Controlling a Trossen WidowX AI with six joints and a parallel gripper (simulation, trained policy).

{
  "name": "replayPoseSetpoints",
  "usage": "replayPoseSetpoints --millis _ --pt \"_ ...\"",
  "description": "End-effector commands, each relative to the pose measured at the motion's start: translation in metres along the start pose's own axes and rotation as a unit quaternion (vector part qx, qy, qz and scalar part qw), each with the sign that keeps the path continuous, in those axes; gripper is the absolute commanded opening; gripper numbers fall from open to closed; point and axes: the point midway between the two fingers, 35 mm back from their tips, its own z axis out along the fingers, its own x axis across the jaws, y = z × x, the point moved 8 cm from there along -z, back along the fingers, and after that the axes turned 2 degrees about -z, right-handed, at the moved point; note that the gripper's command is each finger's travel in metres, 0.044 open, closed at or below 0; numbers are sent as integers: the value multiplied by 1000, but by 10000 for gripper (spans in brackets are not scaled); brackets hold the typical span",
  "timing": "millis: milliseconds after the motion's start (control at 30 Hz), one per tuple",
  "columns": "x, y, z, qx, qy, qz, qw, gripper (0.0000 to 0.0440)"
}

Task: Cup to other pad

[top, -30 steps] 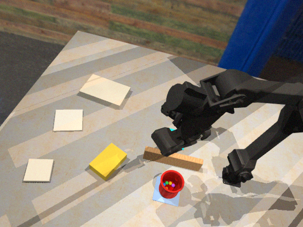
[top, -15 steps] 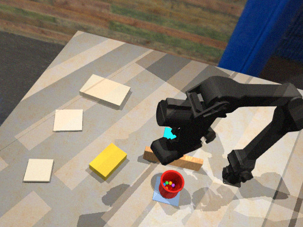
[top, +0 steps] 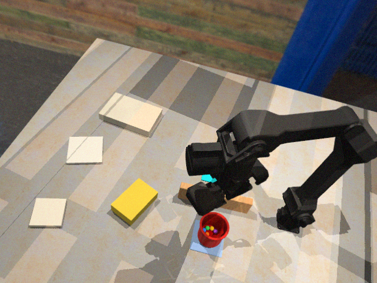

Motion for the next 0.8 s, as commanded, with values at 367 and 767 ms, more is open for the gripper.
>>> replayPoseSetpoints --millis 367,767 --pt "3 -4 41 9 -57 6 998 184" --pt "4 -8 73 13 -82 -9 997 190"
